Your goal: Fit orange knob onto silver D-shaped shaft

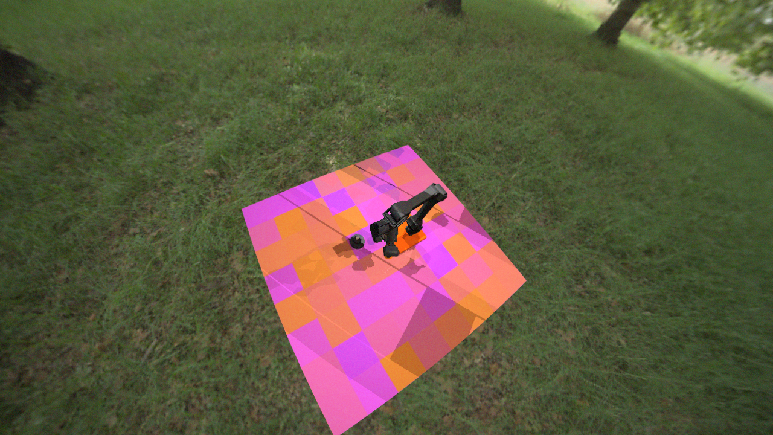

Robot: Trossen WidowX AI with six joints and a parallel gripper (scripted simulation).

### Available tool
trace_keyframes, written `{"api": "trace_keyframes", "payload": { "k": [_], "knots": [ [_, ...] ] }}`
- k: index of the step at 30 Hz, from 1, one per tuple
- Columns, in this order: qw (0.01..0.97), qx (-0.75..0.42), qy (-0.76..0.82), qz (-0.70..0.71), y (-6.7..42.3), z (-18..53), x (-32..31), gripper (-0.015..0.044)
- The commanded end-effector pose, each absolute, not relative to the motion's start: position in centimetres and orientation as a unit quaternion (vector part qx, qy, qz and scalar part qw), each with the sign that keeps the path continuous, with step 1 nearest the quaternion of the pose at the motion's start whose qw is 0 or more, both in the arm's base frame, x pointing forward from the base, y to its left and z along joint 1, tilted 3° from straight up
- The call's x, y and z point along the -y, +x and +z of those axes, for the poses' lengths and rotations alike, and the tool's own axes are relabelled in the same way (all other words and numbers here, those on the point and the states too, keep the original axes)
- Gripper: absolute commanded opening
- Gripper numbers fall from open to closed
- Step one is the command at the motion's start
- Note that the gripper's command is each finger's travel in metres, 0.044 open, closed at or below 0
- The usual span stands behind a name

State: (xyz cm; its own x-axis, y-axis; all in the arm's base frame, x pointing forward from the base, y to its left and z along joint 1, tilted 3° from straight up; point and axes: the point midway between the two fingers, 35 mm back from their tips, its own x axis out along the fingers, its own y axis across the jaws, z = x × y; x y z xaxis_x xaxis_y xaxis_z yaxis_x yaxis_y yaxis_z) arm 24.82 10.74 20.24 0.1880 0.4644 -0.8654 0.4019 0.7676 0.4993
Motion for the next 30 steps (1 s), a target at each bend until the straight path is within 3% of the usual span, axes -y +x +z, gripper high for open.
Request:
{"api": "trace_keyframes", "payload": {
  "k": [1,30],
  "knots": [
    [0.693,-0.619,0.365,0.056,24.9,21.2,-10.5,0.0000],
    [0.666,-0.525,0.489,0.204,25.5,24.5,-9.1,0.0000]
  ]
}}
